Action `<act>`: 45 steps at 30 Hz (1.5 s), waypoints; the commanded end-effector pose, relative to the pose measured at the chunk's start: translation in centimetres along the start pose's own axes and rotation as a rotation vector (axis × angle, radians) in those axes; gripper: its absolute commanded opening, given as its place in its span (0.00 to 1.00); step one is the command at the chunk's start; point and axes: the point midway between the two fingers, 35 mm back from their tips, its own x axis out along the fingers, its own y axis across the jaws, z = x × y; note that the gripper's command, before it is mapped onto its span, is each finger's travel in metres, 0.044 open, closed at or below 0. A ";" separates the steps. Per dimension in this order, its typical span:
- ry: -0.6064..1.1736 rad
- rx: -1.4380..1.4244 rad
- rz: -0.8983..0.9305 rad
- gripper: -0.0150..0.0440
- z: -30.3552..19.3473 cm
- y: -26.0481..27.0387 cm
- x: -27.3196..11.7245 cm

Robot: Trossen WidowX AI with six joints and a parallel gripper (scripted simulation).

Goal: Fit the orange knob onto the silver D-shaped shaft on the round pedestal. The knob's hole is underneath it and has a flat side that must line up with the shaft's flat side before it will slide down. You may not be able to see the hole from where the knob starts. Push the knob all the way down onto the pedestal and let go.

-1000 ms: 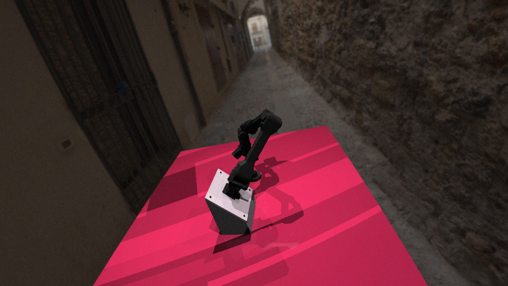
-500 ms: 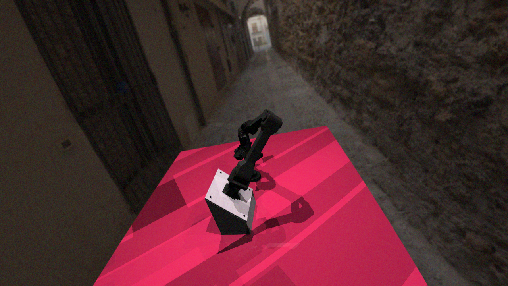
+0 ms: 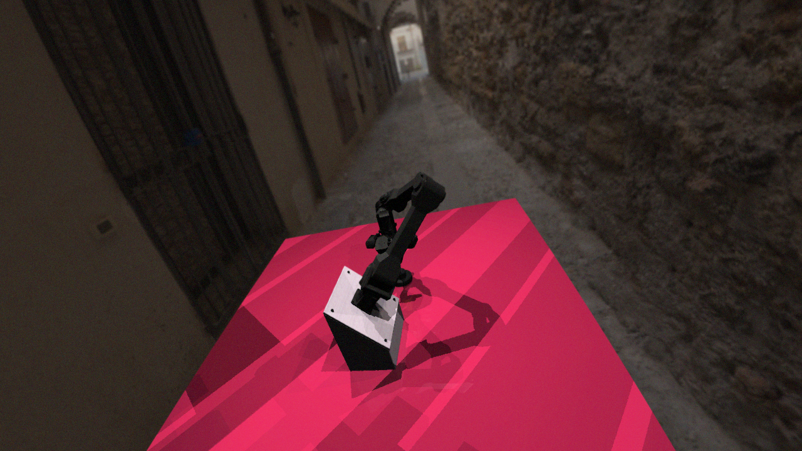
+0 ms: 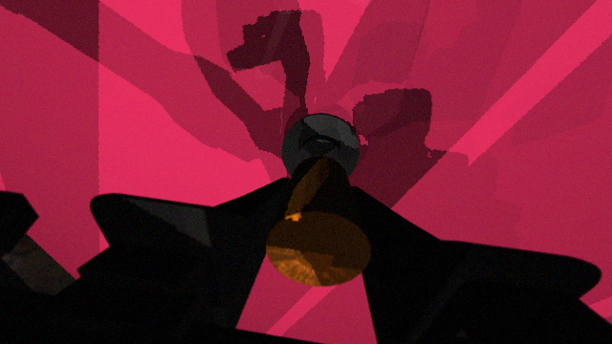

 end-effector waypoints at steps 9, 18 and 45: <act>0.002 -0.342 0.004 0.25 0.0 0.2 0.0; 0.002 -0.450 0.004 0.25 -0.1 0.1 0.0; 0.002 -0.449 0.004 0.25 -0.1 0.1 0.0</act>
